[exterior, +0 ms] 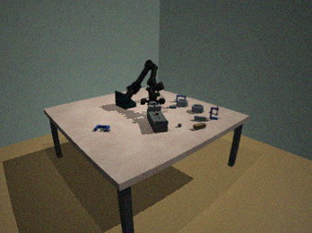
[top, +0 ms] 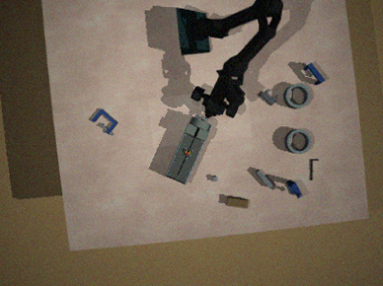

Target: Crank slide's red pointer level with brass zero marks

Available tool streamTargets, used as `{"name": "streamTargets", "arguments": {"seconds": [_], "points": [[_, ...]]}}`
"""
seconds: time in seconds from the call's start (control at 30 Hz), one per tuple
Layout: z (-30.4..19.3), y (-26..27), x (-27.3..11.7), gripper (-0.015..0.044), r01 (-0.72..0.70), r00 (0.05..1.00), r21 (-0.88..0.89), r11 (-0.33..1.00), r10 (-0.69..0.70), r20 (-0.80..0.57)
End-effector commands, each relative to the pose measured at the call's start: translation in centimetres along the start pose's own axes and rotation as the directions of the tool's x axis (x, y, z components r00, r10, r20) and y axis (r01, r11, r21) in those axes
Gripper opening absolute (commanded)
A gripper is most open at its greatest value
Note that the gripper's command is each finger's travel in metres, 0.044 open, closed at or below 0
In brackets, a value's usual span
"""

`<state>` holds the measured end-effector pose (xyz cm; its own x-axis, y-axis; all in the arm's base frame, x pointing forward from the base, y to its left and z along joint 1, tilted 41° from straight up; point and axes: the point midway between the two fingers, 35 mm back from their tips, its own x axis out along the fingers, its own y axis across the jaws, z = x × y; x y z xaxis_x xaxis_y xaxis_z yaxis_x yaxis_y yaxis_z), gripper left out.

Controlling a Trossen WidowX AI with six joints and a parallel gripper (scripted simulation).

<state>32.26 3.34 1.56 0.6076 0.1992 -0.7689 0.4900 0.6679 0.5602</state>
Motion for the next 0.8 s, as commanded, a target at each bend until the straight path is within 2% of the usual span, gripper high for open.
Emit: {"name": "streamTargets", "arguments": {"seconds": [0.0,0.77], "points": [[0.30,0.81,-0.35,0.0000,-0.023,1.000,-0.004,1.000,0.023,0.006],[0.81,1.36,-0.93,0.0000,-0.023,1.000,-0.005,1.000,0.023,0.006]]}}
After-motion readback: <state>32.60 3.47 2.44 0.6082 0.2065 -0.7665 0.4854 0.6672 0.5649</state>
